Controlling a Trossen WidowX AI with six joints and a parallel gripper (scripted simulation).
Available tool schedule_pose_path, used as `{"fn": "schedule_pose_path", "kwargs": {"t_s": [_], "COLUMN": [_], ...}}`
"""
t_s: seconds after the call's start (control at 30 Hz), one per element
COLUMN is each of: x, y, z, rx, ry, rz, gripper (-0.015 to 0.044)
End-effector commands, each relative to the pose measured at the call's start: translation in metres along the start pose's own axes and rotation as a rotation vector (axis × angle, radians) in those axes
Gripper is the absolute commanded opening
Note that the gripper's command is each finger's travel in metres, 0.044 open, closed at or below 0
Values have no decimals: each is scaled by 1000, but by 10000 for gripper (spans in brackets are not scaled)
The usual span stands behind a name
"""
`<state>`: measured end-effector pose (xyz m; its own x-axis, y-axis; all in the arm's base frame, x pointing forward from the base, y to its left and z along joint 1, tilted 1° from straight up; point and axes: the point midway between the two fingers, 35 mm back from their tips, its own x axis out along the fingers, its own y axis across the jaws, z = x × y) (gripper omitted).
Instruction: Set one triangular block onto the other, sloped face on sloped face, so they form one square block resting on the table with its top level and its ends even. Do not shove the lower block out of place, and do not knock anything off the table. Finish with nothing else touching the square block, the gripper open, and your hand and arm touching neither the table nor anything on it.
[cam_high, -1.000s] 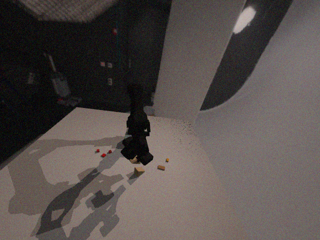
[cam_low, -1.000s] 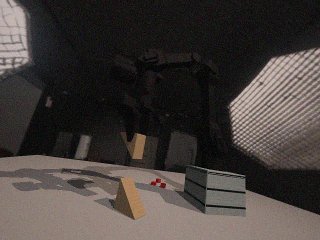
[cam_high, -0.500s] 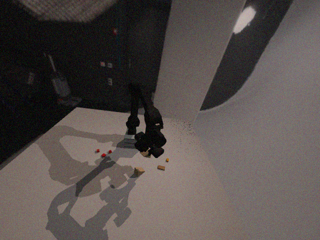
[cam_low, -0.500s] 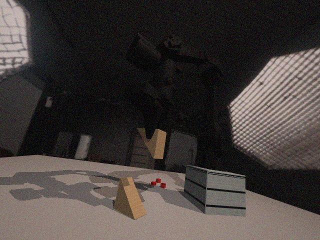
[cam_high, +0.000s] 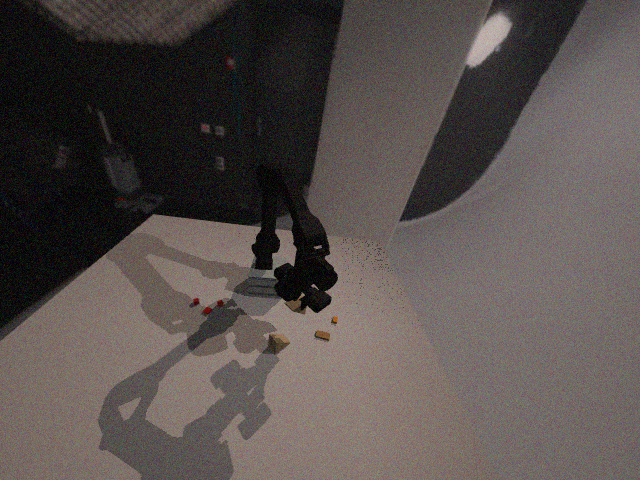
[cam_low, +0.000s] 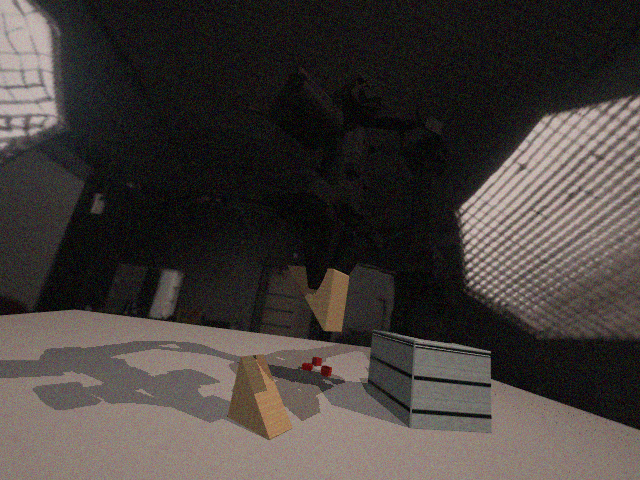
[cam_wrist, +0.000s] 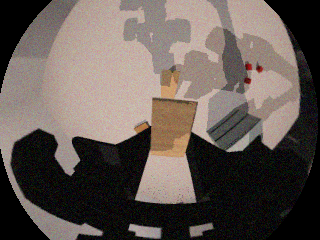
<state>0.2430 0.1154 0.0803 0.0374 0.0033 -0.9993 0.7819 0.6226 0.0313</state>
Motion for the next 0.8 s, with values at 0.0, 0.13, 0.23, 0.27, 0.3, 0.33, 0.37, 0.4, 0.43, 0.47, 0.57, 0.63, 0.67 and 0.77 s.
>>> {"fn": "schedule_pose_path", "kwargs": {"t_s": [0.0,0.13,0.23,0.27,0.3,0.33,0.37,0.4,0.43,0.47,0.57,0.63,0.67,0.77], "x": [17,35,48,52,56,58,58,59,61,63,76,83,86,86], "y": [-2,-2,-4,-5,-5,-6,-6,-6,-5,-5,-4,-4,-3,-3], "z": [6,13,18,20,21,22,22,22,23,24,29,33,34,34], "rx": [-1,-1,-1,-1,-1,-1,-1,-1,-1,-1,-1,-1,-1,-1], "ry": [6,5,5,5,4,4,4,4,4,4,4,3,3,3], "rz": [-14,-14,-15,-15,-15,-15,-15,-15,-15,-15,-15,-15,-15,-15], "gripper": [0,0,0,0,0,0,0,0,0,0,0,0,0,0]}}
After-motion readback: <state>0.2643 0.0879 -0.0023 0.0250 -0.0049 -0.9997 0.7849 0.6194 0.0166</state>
